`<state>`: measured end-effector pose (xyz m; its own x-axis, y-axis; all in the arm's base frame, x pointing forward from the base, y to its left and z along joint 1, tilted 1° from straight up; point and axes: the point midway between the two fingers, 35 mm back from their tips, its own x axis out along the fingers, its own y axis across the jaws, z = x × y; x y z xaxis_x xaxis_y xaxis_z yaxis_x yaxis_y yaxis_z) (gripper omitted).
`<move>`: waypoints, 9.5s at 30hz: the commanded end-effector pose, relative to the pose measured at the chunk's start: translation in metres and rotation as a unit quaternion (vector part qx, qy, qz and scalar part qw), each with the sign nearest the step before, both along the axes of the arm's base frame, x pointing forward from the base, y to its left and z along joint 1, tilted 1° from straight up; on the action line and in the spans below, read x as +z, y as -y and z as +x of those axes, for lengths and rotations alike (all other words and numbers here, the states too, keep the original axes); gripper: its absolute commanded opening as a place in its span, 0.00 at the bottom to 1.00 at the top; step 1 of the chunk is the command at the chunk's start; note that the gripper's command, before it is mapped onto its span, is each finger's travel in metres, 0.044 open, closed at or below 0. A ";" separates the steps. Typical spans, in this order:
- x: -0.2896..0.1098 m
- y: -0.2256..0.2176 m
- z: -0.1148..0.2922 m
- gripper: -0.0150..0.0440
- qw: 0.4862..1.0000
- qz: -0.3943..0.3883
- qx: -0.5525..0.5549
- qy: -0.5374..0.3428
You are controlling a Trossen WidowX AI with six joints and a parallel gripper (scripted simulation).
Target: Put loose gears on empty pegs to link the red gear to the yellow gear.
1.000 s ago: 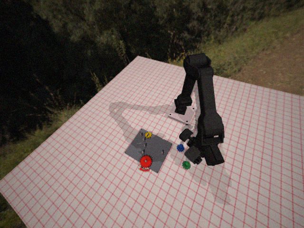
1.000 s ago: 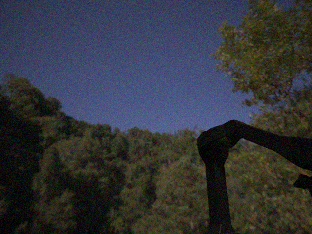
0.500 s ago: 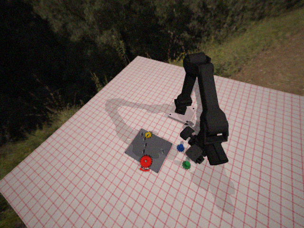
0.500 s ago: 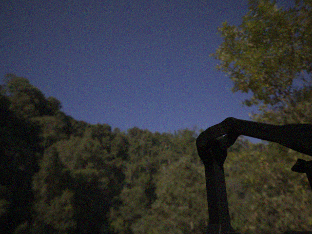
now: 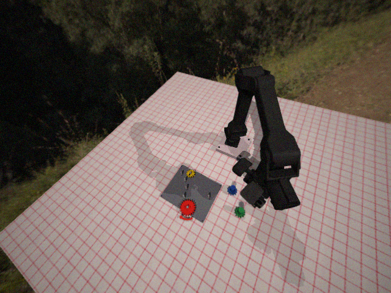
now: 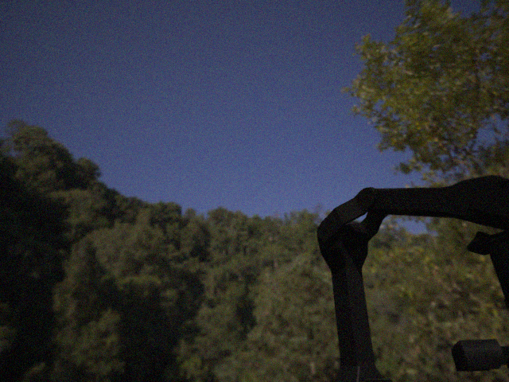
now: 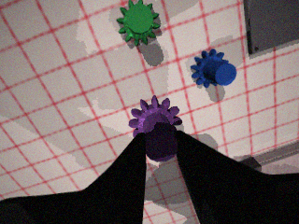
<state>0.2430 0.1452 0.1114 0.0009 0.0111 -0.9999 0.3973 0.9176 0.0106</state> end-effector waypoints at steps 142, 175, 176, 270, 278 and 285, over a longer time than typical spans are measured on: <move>-0.002 0.243 0.101 0.25 1.000 -0.005 -0.002 0.010; -0.005 0.255 0.101 0.25 1.000 -0.004 0.000 0.010; -0.005 0.255 0.101 0.25 1.000 -0.004 0.000 0.010; -0.053 0.255 0.103 0.25 1.000 -0.005 0.027 0.011; -0.054 0.255 0.102 0.25 0.997 -0.003 -0.083 0.010; -0.054 0.256 0.103 0.25 0.992 -0.003 -0.124 0.009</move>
